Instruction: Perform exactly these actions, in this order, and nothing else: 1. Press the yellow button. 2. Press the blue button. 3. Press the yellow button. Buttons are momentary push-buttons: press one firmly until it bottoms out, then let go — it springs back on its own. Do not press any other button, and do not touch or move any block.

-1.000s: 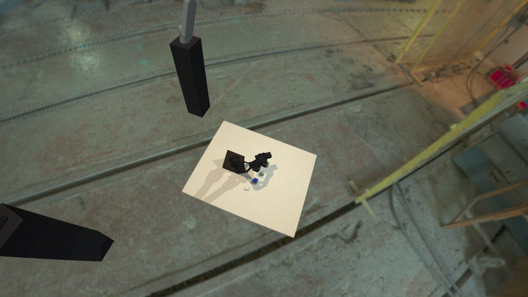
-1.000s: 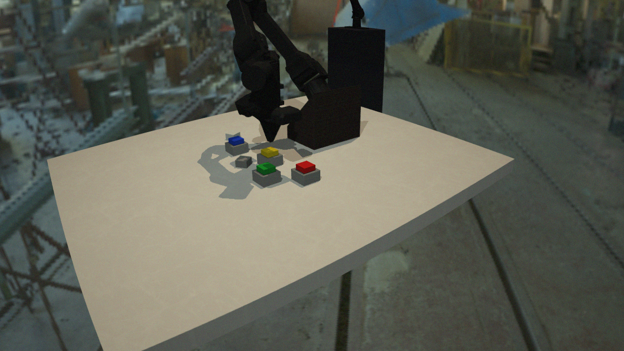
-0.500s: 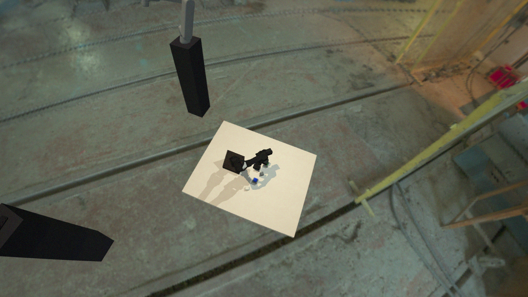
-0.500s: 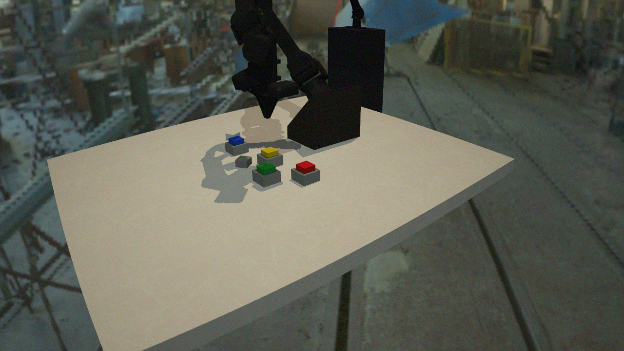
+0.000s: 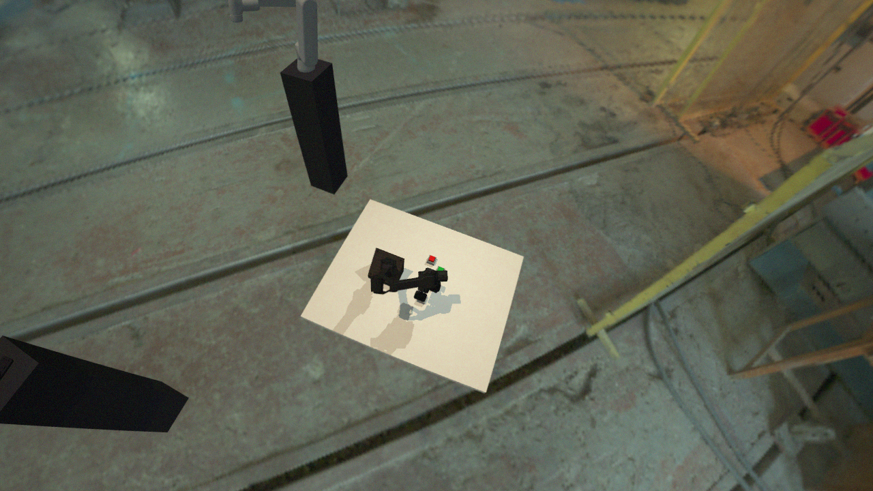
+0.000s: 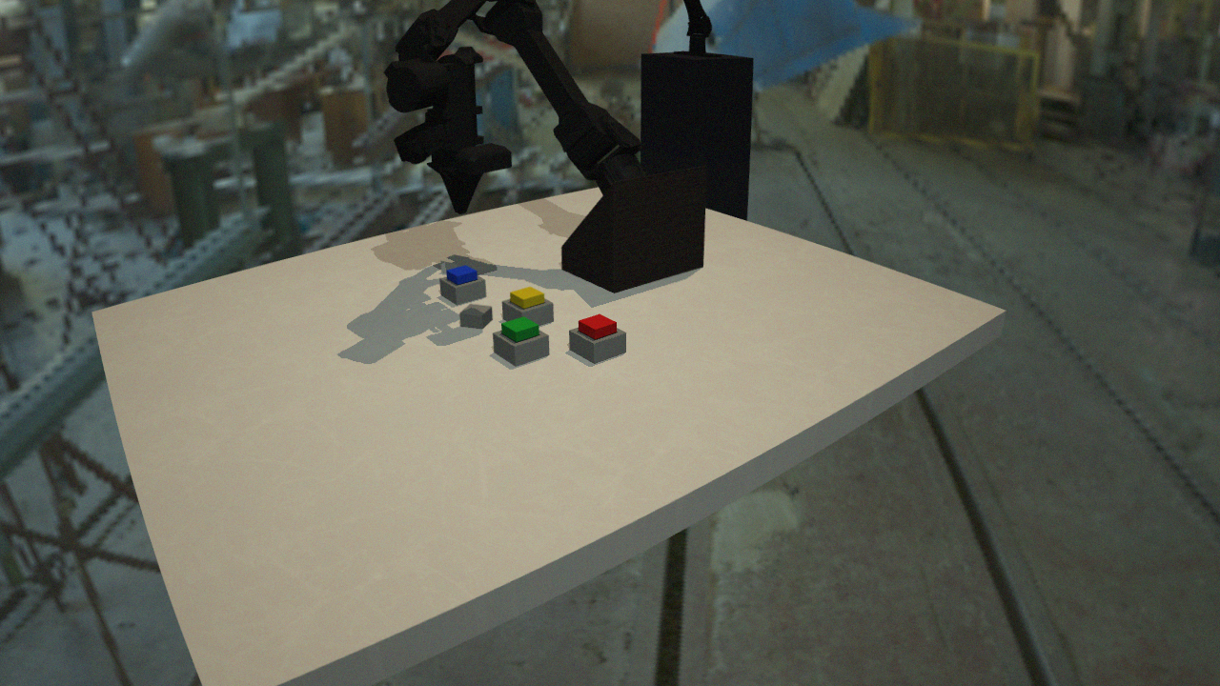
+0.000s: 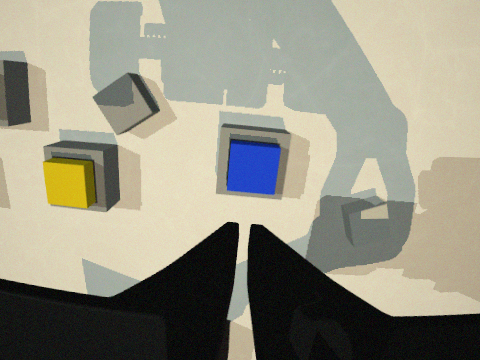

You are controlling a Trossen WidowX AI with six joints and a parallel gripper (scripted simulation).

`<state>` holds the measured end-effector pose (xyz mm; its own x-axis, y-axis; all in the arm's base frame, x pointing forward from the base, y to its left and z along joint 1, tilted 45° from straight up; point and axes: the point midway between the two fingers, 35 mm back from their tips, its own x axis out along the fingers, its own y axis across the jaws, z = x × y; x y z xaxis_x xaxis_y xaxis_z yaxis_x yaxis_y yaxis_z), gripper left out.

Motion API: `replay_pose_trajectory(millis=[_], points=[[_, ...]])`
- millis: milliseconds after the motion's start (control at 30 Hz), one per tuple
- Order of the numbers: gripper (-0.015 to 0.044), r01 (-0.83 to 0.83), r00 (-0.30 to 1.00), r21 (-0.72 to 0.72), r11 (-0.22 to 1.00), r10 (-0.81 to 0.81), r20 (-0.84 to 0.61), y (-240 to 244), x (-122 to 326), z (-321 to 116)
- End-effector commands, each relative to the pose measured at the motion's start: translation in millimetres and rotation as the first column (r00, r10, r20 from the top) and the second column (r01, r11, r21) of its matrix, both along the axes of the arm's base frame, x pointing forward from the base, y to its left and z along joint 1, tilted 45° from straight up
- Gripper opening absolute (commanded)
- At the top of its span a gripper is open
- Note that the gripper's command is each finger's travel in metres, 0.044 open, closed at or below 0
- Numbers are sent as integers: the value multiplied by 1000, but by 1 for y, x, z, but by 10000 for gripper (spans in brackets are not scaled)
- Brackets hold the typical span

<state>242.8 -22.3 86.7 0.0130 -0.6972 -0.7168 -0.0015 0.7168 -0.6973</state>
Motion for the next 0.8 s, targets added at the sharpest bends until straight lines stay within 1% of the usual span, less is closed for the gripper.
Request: replay_pose_trajectory(millis=[0, 167, 767], points=[[20, -4, 1000, -1, 1000, 4, 8, -5, 1, 4], [20, -4, 1000, -4, 1000, 4, 9, -45, 2, -36], [20, -4, 1000, -4, 1000, 4, 9, -60, 3, -51]])
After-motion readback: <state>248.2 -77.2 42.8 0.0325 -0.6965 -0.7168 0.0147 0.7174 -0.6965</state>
